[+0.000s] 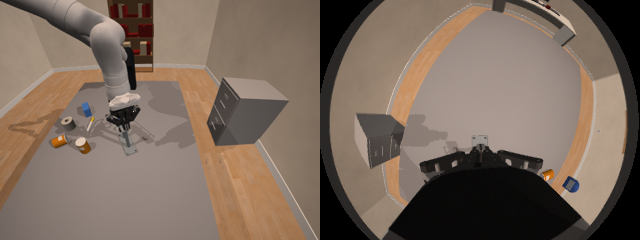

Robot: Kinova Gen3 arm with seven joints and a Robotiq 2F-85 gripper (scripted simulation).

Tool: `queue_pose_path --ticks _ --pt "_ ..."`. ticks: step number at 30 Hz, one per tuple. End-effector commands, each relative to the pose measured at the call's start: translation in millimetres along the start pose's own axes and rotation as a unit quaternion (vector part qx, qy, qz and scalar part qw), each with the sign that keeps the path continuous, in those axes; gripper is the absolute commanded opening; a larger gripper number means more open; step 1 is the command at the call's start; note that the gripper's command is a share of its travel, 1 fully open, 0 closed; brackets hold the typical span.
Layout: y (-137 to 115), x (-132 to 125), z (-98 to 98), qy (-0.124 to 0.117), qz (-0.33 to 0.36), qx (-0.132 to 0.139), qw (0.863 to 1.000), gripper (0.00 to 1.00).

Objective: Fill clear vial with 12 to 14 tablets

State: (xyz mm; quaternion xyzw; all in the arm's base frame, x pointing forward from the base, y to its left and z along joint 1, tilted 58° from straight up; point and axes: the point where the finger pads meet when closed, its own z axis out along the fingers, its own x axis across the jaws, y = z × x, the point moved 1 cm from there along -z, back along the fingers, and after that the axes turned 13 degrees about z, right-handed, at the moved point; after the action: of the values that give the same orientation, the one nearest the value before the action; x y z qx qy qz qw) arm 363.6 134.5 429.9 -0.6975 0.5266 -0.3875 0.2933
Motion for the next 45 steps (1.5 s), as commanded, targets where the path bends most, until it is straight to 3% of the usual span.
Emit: queue_pose_path --ticks 1,45 --pt "2 -1 4.6 0.003 -0.003 -0.003 1.0 0.0" --pt "17 3 11.9 0.003 -0.003 -0.003 1.0 0.0"
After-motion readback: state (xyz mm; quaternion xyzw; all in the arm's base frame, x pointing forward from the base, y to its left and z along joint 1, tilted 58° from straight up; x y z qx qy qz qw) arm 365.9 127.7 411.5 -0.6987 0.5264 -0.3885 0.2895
